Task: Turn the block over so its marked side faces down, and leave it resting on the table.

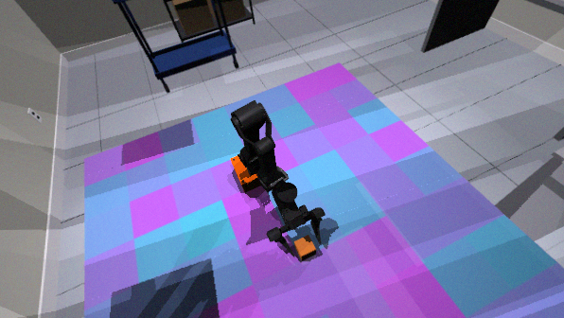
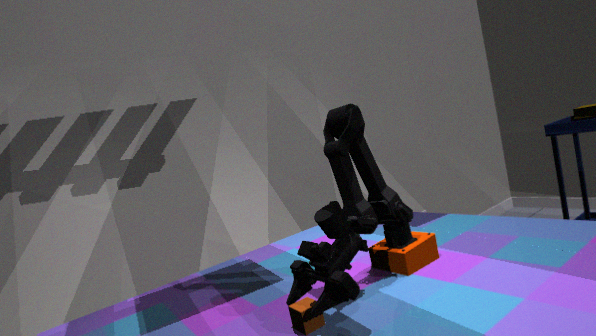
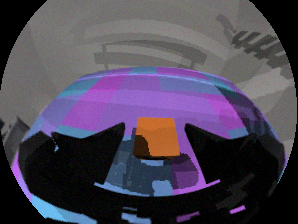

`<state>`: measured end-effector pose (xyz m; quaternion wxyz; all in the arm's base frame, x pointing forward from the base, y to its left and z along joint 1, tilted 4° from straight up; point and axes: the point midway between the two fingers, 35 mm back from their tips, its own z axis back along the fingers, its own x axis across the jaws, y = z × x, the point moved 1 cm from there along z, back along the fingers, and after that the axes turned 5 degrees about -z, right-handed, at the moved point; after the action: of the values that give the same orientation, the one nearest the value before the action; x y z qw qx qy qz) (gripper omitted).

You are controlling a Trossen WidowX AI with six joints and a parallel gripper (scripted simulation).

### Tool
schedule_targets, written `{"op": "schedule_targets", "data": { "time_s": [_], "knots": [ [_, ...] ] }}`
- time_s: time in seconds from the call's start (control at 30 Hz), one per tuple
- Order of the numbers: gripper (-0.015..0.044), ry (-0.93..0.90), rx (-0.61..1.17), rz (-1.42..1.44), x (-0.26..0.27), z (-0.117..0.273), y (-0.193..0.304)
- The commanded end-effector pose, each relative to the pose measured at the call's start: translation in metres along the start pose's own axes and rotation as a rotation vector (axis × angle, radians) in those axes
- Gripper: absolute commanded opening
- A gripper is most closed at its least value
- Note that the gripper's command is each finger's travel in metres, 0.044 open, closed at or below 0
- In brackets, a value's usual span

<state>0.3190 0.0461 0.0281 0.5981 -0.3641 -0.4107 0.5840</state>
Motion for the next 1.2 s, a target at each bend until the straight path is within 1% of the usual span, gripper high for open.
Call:
{"op": "schedule_targets", "data": {
  "time_s": [0.0,0.93,1.0,1.17],
  "knots": [
    [0.0440,0.003,-0.001,0.006,0.000,0.000,0.000],
    [0.0440,0.003,-0.001,0.006,0.000,0.000,0.000],
    [0.0440,0.004,0.022,0.007,0.000,-0.003,-0.001],
    [0.0440,0.014,0.185,0.010,0.005,-0.013,-0.012]
  ]
}}
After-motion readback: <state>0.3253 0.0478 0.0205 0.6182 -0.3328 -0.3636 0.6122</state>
